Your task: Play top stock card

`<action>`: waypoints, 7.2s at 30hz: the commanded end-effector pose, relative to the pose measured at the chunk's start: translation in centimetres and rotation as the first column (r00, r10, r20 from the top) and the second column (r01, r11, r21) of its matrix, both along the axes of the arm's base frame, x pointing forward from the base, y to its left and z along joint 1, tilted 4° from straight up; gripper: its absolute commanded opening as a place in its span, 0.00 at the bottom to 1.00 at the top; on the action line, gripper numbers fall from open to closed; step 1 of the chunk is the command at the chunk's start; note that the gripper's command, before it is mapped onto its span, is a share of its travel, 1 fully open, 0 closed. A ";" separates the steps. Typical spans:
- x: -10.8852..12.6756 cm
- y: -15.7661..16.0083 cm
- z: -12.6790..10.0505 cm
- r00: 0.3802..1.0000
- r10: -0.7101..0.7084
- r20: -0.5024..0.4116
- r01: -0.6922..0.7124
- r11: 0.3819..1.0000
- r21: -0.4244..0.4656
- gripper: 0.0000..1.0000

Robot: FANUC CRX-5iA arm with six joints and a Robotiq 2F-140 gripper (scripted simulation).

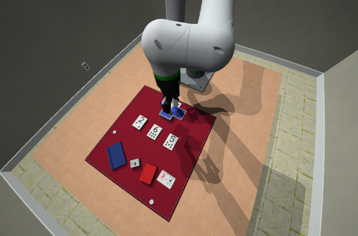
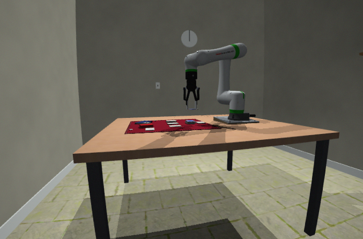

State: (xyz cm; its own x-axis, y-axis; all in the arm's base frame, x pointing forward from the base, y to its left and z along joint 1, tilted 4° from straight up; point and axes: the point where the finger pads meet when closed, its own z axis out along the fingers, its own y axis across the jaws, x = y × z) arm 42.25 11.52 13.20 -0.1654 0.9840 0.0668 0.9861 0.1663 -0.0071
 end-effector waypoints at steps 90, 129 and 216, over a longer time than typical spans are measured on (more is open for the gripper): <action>-0.6 4.2 -2.8 0.989 0.070 0.130 0.060 0.614 -0.787 0.40; -0.8 5.0 -4.6 0.974 0.162 0.160 0.148 0.082 -0.986 0.40; -0.8 4.8 -7.2 0.974 0.162 0.160 0.149 0.078 -0.986 0.42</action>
